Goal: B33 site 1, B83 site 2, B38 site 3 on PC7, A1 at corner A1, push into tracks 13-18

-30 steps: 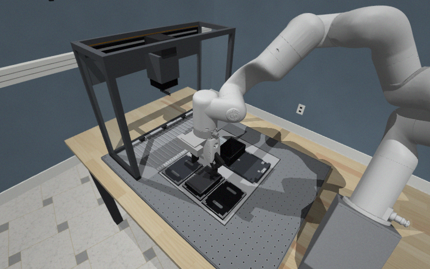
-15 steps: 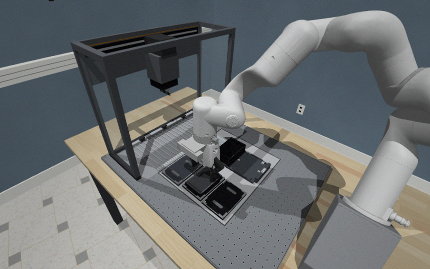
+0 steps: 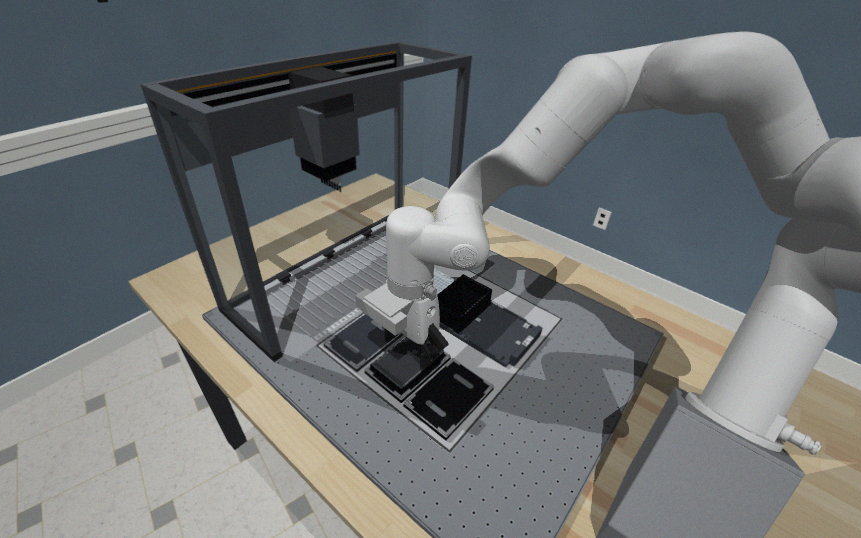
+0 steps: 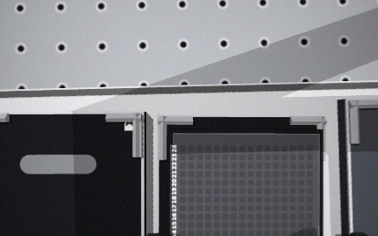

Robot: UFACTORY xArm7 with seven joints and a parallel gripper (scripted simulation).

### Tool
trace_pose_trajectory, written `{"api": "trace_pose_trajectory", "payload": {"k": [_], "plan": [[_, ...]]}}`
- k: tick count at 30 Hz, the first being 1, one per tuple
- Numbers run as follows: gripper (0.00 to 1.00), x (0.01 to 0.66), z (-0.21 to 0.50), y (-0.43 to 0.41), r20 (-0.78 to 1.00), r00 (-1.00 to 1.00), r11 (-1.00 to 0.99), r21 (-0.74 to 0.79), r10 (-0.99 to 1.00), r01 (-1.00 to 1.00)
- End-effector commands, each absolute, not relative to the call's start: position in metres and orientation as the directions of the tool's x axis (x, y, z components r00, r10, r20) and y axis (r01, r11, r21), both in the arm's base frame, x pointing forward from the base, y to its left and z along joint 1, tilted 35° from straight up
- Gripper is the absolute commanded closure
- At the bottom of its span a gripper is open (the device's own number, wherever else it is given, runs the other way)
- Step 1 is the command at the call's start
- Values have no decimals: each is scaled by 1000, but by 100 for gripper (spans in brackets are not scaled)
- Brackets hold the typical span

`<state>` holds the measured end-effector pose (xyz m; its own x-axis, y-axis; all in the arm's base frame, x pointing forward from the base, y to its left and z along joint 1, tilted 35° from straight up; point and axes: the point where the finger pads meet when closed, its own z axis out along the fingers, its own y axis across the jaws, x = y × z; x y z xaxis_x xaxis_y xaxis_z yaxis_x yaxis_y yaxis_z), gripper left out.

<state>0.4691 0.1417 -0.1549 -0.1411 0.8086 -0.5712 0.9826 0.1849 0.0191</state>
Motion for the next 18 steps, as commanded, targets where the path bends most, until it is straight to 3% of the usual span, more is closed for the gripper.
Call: {"api": "trace_pose_trajectory", "payload": {"k": [1, 18], "plan": [[0, 471, -158, 142, -569, -142, 187, 22, 810, 982], [0, 471, -161, 140, -569, -142, 187, 22, 810, 982]]}}
